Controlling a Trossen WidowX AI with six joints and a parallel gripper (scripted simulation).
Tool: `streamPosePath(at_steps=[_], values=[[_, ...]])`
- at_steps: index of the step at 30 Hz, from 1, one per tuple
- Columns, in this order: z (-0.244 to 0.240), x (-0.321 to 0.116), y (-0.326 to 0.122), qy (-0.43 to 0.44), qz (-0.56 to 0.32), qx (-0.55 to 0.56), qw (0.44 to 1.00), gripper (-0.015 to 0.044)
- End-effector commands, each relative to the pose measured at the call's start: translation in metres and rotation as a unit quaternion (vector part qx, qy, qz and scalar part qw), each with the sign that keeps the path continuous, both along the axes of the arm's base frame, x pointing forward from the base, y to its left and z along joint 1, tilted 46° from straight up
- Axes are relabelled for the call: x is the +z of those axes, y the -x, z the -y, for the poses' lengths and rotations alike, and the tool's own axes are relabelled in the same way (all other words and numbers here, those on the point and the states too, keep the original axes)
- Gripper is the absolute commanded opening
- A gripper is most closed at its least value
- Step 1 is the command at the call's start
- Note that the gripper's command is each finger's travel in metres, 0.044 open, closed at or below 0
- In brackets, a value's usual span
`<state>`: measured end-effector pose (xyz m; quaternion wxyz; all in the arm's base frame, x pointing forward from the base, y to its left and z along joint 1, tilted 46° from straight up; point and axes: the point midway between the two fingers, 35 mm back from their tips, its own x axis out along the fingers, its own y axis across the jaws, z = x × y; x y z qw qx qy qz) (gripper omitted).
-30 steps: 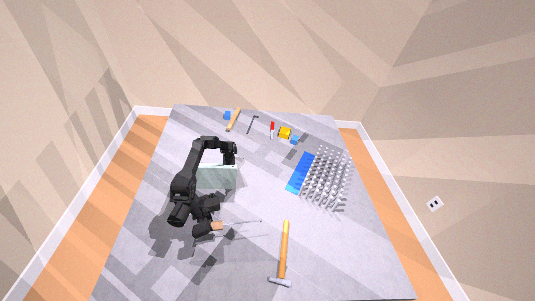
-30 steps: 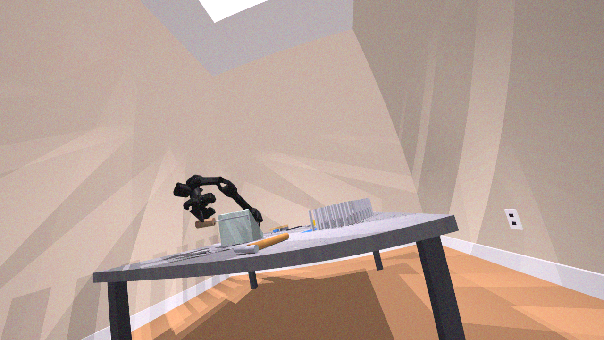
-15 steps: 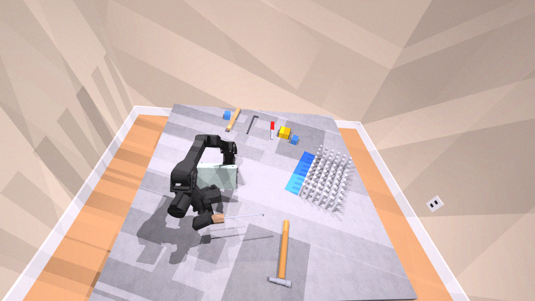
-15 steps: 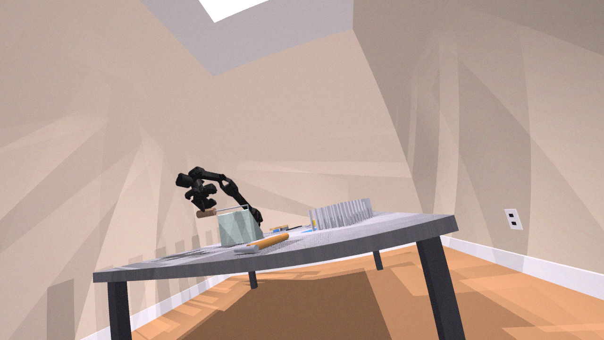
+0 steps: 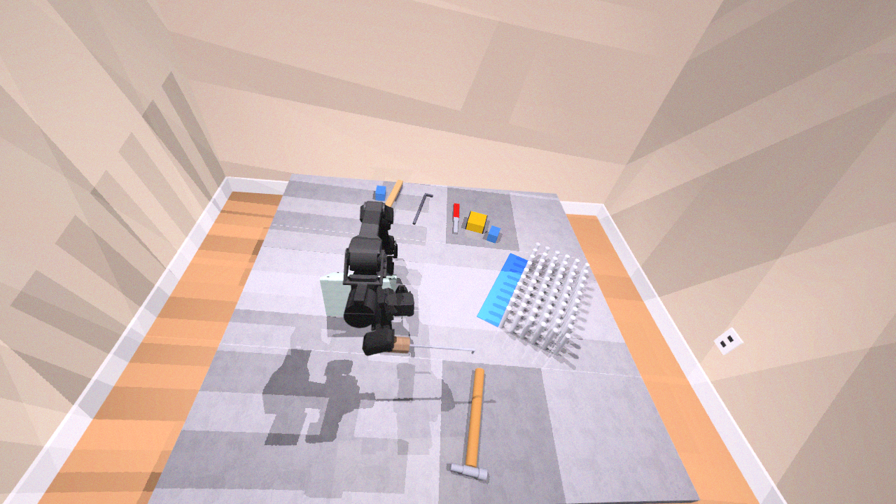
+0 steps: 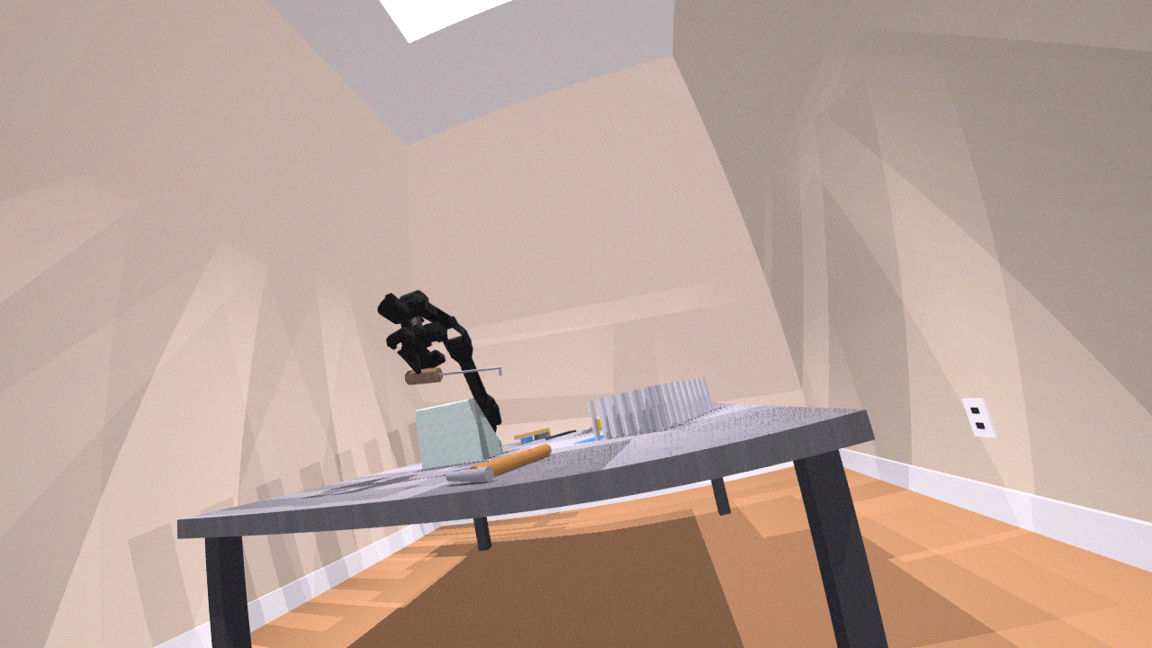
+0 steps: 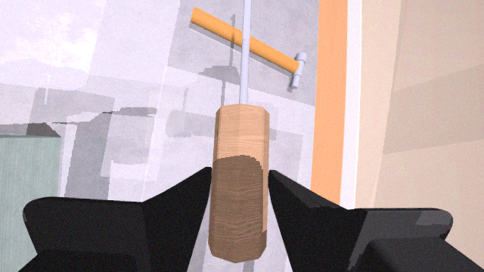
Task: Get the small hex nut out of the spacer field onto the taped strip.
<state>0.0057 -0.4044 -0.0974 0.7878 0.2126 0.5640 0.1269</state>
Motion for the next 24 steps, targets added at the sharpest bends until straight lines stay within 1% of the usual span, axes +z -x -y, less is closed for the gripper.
streamPosePath(at_steps=[1,12,24], values=[[0.001,0.022,-0.030,0.001,-0.019,-0.011,1.000,0.0000],[-0.011,0.078,-0.109,0.009,-0.068,-0.038,0.997,0.0000],[-0.052,0.136,-0.187,0.022,-0.107,-0.071,0.991,0.0000]])
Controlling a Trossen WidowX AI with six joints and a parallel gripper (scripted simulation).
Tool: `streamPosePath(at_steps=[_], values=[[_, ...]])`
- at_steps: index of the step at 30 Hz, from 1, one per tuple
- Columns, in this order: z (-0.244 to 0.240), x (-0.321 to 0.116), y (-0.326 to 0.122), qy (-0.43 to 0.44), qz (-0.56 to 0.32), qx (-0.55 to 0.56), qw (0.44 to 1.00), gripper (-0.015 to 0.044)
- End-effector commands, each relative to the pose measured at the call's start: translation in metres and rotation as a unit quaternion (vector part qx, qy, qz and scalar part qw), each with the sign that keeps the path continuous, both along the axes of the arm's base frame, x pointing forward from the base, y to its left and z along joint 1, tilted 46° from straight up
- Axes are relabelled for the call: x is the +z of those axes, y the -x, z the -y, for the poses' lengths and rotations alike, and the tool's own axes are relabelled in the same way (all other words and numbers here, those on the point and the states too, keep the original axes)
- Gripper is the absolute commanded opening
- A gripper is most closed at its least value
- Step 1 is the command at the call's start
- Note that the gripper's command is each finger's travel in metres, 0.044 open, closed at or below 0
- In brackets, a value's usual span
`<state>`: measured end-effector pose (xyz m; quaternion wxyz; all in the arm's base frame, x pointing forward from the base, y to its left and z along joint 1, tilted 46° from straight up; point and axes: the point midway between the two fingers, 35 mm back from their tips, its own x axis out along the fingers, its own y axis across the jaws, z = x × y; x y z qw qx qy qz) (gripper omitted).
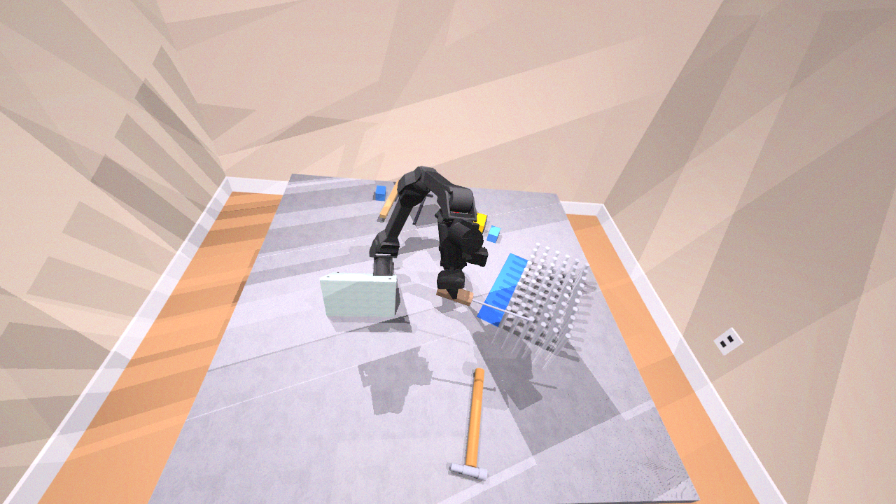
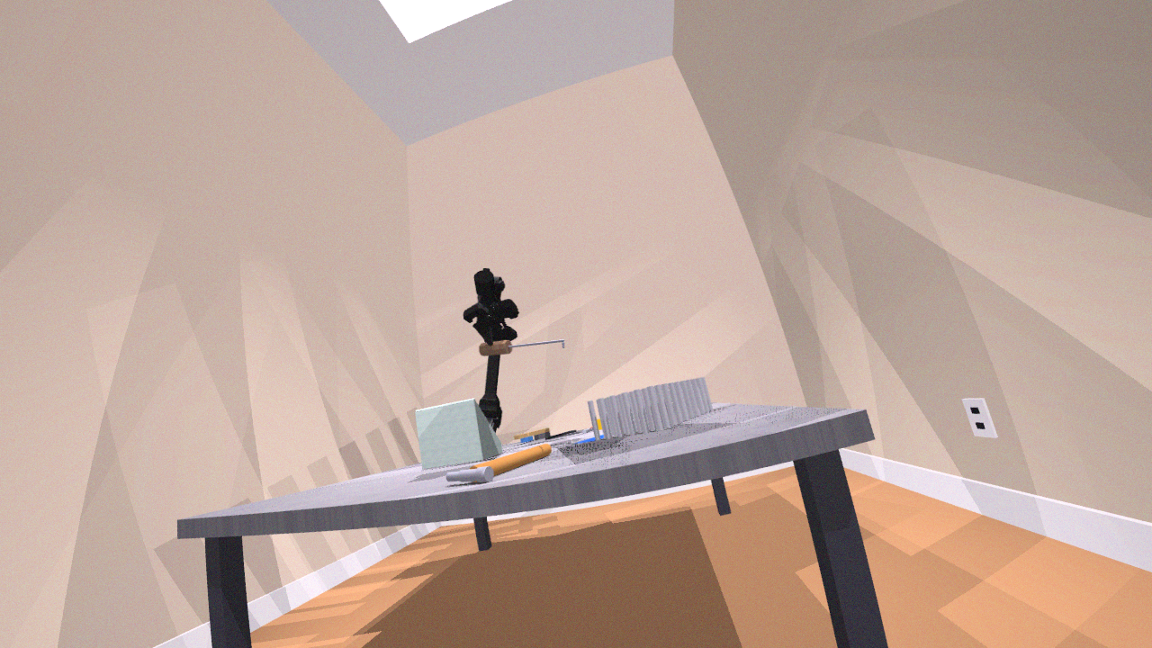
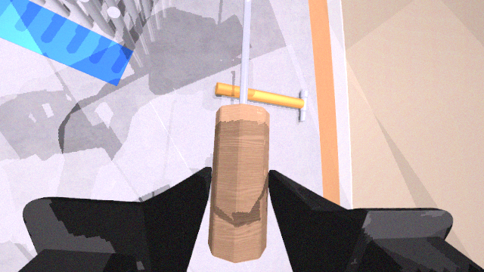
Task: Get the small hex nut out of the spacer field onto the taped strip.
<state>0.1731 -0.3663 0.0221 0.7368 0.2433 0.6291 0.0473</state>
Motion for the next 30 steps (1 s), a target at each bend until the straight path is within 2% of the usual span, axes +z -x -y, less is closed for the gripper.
streamPosePath(at_steps=[1,16,30], values=[[-0.018,0.021,-0.025,0.006,-0.008,-0.014,1.000,0.0000],[-0.102,0.085,-0.096,0.021,-0.033,-0.059,0.997,0.0000],[-0.197,0.135,-0.128,0.024,-0.040,-0.103,0.994,0.0000]])
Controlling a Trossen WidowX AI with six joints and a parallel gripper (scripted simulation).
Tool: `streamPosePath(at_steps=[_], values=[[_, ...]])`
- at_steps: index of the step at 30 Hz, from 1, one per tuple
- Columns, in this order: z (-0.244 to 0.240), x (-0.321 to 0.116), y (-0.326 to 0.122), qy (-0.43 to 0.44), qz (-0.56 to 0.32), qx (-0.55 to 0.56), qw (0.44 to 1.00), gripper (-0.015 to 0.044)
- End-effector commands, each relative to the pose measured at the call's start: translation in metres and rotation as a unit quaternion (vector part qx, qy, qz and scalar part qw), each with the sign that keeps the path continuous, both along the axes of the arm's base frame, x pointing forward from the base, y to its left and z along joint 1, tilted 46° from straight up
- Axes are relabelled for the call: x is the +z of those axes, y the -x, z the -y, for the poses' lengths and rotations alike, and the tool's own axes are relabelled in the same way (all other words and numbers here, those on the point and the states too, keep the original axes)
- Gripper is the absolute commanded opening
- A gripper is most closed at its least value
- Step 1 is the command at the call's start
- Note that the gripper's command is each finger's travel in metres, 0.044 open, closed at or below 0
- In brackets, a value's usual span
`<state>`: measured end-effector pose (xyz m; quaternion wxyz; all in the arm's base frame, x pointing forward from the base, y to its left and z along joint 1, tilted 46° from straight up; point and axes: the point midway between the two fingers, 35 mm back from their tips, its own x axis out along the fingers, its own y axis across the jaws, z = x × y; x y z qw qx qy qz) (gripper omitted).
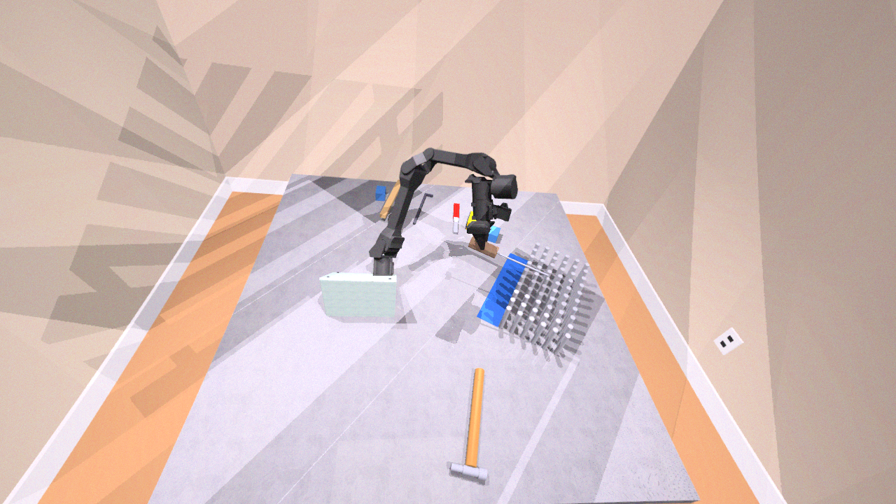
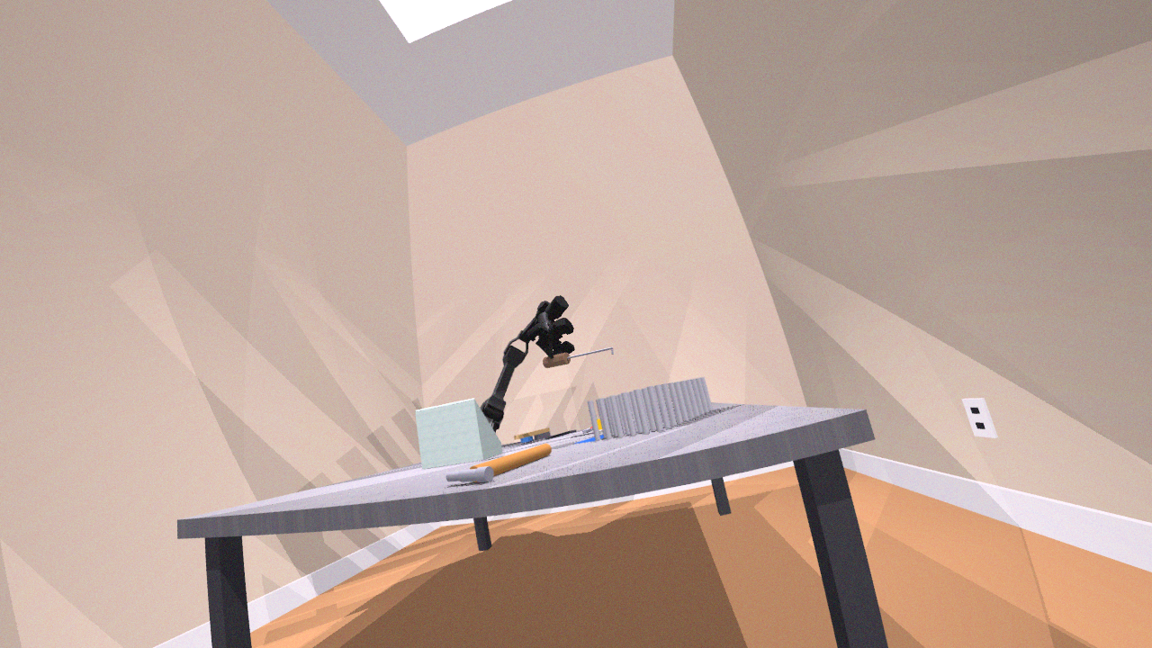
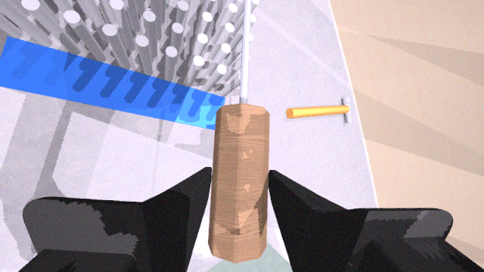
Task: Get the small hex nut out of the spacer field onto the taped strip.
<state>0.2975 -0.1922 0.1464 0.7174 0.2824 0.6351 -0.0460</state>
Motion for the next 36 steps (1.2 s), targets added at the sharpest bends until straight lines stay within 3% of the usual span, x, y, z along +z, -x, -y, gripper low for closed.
streamPosePath(at_steps=[1,21,36], values=[[-0.030,0.014,-0.004,-0.001,0.002,-0.015,1.000,0.0000],[-0.154,0.062,0.010,-0.024,0.009,-0.070,0.997,0.0000],[-0.192,0.022,-0.003,-0.021,0.009,-0.069,0.997,0.0000]])
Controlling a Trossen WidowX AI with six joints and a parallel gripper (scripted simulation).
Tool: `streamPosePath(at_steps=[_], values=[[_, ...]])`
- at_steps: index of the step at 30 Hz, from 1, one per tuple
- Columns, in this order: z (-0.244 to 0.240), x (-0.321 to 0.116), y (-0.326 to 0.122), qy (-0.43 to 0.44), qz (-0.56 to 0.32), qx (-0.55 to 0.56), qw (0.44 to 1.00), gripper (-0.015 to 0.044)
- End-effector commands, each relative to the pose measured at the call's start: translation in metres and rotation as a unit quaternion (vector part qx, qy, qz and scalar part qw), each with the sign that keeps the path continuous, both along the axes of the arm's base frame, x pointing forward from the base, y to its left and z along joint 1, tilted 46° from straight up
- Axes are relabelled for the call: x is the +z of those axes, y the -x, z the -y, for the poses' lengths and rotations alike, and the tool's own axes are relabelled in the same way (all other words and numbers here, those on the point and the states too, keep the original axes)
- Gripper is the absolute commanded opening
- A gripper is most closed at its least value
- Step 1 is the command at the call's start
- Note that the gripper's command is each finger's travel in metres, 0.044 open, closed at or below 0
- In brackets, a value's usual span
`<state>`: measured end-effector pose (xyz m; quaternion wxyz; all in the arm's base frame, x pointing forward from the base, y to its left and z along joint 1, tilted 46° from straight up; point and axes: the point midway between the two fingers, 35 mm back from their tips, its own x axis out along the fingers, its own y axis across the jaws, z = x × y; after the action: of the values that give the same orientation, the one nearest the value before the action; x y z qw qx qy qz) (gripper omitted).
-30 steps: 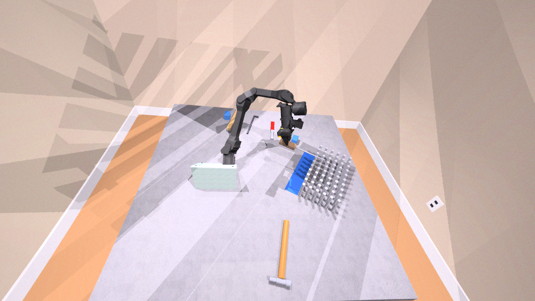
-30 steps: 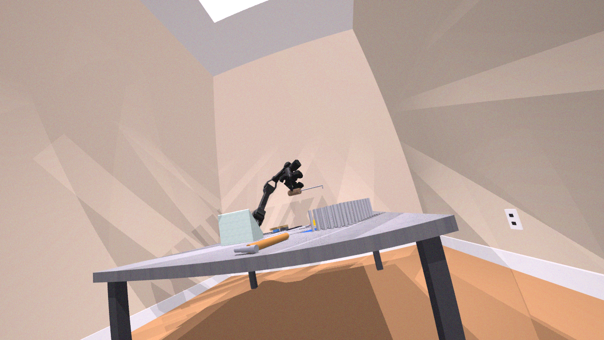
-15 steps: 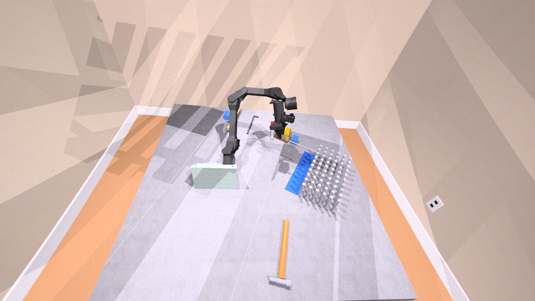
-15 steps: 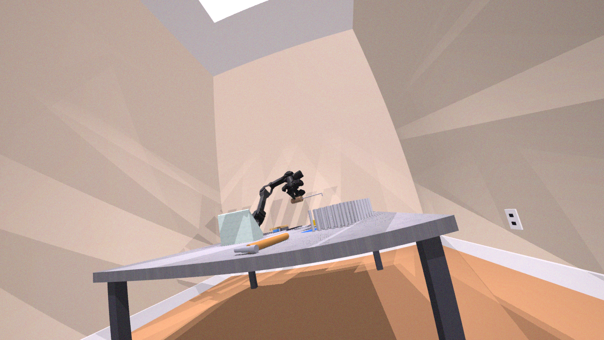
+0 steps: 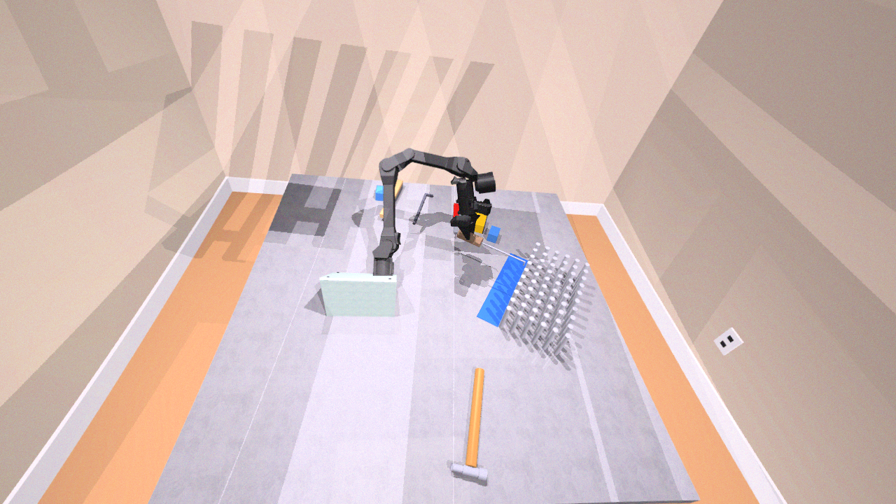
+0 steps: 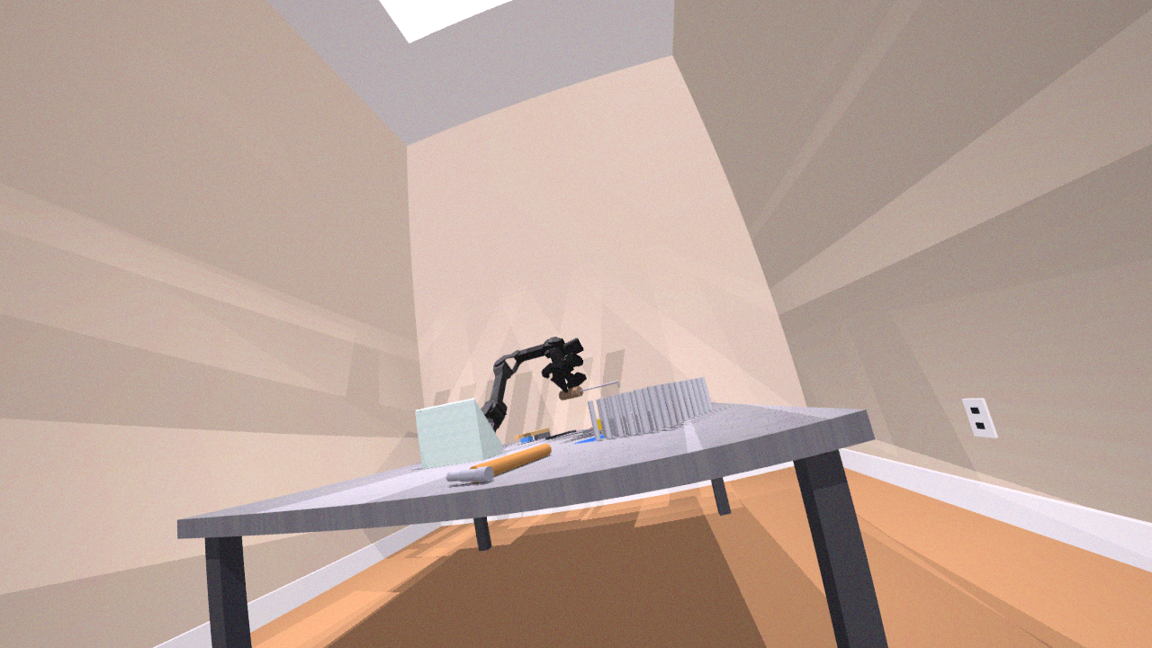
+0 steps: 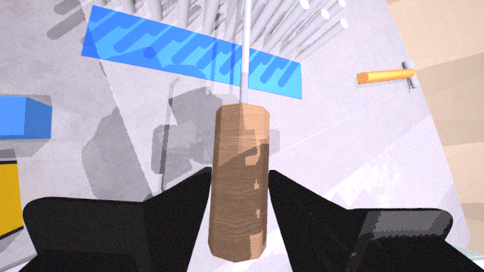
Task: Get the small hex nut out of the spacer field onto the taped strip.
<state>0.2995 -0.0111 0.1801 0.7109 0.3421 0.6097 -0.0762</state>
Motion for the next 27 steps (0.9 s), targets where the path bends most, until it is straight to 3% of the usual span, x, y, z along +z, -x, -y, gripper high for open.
streamPosePath(at_steps=[1,18,27], values=[[-0.015,-0.015,-0.002,0.004,0.000,-0.002,1.000,0.0000],[-0.082,-0.077,0.003,-0.002,0.006,-0.003,1.000,0.0000],[-0.084,-0.081,0.003,-0.003,0.007,-0.003,1.000,0.0000]])
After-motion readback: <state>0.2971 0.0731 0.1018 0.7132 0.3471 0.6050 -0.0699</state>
